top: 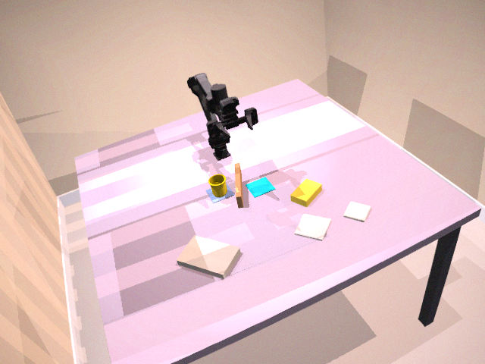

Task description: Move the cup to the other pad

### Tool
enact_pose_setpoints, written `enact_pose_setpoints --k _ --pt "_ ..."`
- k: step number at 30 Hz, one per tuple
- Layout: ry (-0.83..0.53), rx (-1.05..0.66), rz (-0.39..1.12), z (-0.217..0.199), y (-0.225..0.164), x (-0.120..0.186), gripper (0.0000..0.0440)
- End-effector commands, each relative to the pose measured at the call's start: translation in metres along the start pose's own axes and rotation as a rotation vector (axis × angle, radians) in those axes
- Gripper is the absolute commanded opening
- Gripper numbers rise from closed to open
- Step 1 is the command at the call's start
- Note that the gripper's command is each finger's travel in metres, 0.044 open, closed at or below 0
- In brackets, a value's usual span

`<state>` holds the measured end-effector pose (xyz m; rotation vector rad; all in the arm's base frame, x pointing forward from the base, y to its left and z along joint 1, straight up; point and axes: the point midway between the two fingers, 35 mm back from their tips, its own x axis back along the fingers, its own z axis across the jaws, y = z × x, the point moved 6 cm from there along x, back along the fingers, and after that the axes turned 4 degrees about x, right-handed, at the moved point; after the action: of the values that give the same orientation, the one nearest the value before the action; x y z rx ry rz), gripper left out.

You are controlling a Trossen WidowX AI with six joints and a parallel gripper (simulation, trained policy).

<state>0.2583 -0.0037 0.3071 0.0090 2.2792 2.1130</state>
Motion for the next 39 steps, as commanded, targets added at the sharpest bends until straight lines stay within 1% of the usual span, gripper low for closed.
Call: enact_pose_setpoints --k 1,12,14,29,39 --pt "-0.002 -0.004 0.006 0.0 -0.001 0.0 0.0374" --pt "0.004 -0.071 0.129 0.006 -0.011 0.004 0.009" --pt "0.01 -0.083 0.158 0.008 -0.012 0.004 0.0086" --pt "0.061 -0.177 0.367 0.024 -0.017 0.004 0.0124" --pt "0.065 -0.216 0.519 0.031 -0.021 0.005 0.0125"
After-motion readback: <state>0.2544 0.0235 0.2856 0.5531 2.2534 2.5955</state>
